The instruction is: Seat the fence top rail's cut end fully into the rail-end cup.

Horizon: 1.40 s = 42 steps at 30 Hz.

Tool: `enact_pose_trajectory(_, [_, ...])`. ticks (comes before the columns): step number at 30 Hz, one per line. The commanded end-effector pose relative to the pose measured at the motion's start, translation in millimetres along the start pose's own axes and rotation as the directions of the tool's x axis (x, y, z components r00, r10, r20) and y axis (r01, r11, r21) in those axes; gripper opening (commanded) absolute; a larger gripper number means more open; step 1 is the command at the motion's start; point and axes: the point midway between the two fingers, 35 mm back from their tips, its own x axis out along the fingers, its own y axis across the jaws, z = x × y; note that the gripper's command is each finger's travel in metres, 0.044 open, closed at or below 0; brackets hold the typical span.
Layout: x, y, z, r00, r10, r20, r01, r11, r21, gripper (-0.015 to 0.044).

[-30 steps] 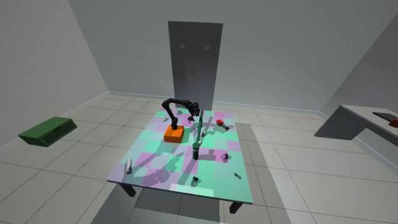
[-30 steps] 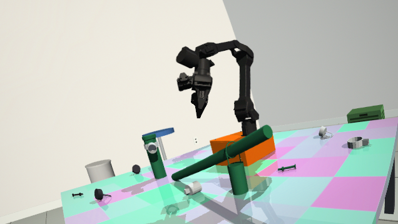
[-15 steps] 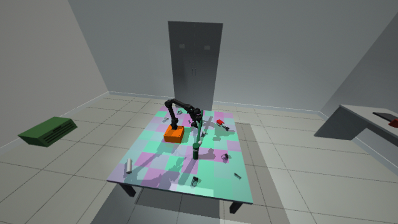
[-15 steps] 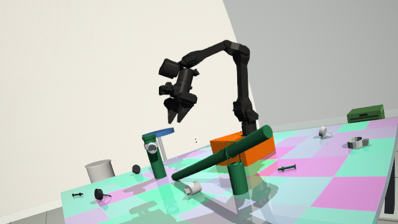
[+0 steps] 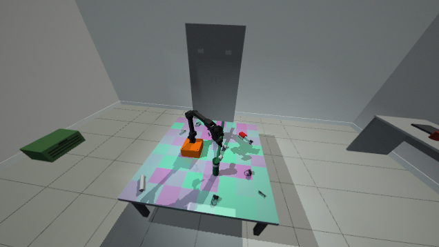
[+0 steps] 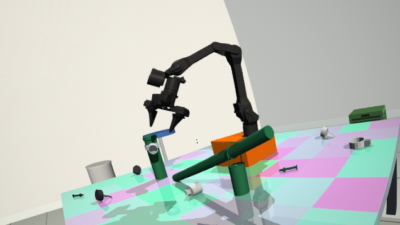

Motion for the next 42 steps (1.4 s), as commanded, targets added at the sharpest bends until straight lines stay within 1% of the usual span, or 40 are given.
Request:
enact_pose_trajectory(1, [18.9, -38.5, -26.2, 0.999, -0.021, -0.027, 0.009, 0.916, -0.401, 0.044])
enact_pose_trajectory(3, [24.2, -50.5, -36.8, 0.999, -0.03, -0.038, 0.006, 0.852, -0.524, 0.044])
enact_pose_trajectory(5, [26.0, -54.7, -40.7, 0.999, -0.033, -0.042, 0.003, 0.824, -0.566, 0.044])
enact_pose_trajectory(15, [26.0, -54.7, -40.7, 0.999, -0.033, -0.042, 0.003, 0.824, -0.566, 0.044])
enact_pose_trajectory(20, [47.0, -45.4, -48.5, 0.999, -0.033, -0.042, 0.003, 0.824, -0.566, 0.044])
enact_pose_trajectory(28, [51.4, -44.9, -49.1, 0.999, -0.033, -0.042, 0.003, 0.824, -0.566, 0.044])
enact_pose_trajectory(42, [73.5, -47.0, -49.5, 0.999, -0.034, -0.042, 0.005, 0.824, -0.566, 0.044])
